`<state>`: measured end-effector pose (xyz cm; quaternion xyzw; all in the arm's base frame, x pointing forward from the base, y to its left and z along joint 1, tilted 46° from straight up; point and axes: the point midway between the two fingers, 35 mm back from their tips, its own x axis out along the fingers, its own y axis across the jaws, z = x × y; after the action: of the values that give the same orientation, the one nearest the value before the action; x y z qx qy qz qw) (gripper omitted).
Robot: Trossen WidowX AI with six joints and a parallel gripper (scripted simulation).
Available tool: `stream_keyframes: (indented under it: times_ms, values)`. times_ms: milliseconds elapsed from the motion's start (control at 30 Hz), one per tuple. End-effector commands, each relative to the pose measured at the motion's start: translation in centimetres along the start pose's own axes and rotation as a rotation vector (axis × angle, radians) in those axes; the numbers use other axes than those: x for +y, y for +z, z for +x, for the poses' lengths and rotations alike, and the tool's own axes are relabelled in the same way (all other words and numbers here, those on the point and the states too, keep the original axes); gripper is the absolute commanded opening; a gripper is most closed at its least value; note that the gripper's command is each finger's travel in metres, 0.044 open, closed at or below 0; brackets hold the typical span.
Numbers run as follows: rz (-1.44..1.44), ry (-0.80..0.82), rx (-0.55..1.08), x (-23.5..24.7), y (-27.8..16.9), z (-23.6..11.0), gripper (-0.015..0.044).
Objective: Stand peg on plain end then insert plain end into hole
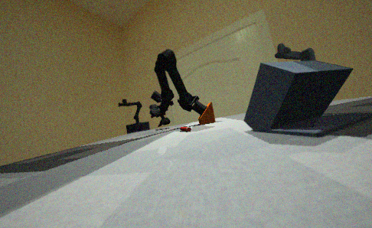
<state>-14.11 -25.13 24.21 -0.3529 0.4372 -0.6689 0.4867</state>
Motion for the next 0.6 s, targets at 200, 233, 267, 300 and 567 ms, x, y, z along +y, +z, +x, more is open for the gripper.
stream_keyframes:
  times_ms: [200, 233, 267, 300, 567]
  values:
    - [0.015, 0.011, -0.066, -0.6, 2.4, 1.2, 0.044]
    - [0.017, 0.012, -0.073, -0.6, 2.7, 1.3, 0.044]
    - [0.018, 0.013, -0.08, -0.6, 2.9, 1.4, 0.044]
    - [0.02, 0.015, -0.087, -0.7, 3.2, 1.5, 0.044]
    - [0.062, 0.044, -0.192, -0.8, 6.9, 2.3, 0.044]
